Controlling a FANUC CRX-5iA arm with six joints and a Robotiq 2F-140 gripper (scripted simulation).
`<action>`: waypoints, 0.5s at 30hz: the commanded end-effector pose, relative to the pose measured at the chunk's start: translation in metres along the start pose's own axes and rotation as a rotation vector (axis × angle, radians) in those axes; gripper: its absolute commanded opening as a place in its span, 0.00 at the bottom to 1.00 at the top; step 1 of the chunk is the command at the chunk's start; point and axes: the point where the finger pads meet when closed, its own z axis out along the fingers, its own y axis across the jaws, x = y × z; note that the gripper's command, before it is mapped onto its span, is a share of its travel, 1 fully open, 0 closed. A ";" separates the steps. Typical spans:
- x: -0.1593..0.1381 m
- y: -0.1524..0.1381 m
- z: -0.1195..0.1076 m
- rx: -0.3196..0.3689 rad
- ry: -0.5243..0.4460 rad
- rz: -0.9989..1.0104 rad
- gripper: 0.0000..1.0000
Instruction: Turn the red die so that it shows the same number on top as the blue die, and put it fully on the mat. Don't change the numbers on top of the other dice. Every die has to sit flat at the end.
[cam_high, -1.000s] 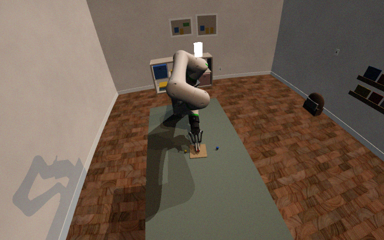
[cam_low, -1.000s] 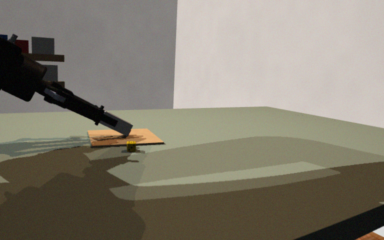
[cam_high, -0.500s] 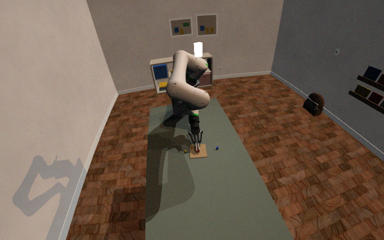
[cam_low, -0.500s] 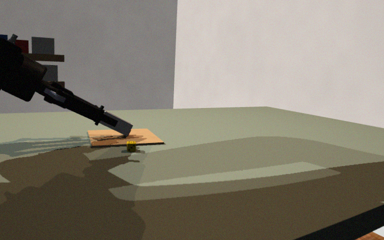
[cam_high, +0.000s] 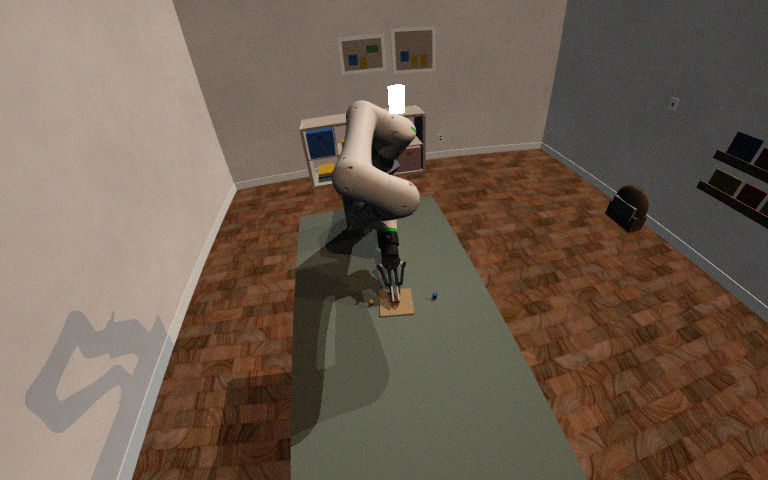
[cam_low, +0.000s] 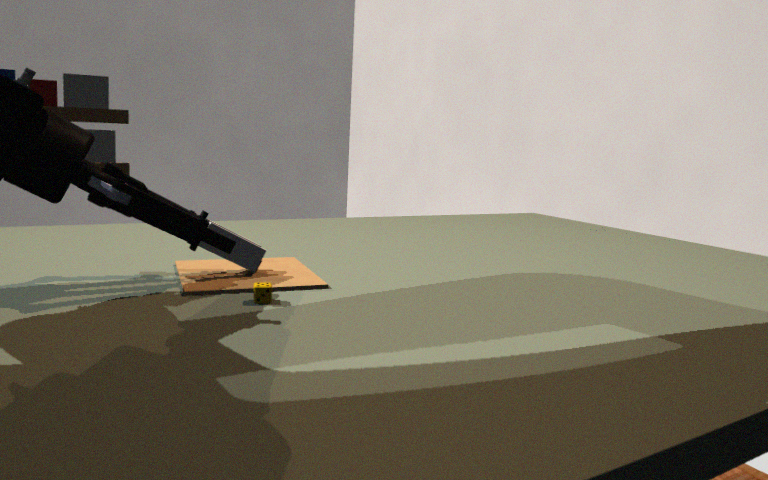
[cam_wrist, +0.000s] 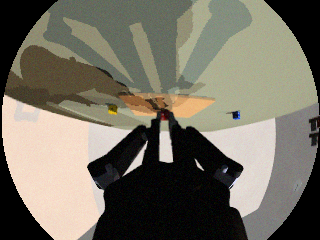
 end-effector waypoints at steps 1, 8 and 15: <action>0.000 0.000 0.000 0.000 0.000 0.000 0.07; 0.000 0.000 0.000 0.000 0.000 0.000 0.14; 0.000 0.000 0.000 0.000 0.000 0.000 0.19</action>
